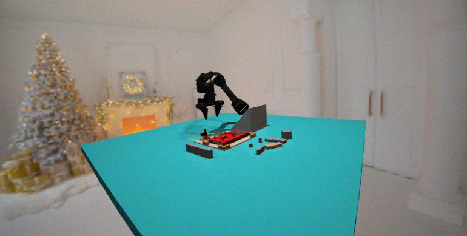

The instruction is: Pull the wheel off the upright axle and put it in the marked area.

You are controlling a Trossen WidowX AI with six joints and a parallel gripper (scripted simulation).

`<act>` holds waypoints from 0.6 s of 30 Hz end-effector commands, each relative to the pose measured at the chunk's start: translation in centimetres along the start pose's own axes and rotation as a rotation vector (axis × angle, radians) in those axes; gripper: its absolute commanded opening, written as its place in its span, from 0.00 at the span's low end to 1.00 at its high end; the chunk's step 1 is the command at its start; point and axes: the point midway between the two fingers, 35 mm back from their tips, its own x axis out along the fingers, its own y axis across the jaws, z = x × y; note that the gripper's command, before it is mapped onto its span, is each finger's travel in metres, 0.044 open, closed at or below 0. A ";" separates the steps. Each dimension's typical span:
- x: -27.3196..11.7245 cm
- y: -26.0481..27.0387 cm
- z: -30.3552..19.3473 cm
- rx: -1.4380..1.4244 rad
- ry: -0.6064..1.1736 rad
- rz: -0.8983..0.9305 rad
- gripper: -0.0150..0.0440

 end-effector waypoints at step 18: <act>-1.7 -3.4 -0.8 0.008 -0.006 -0.003 1.00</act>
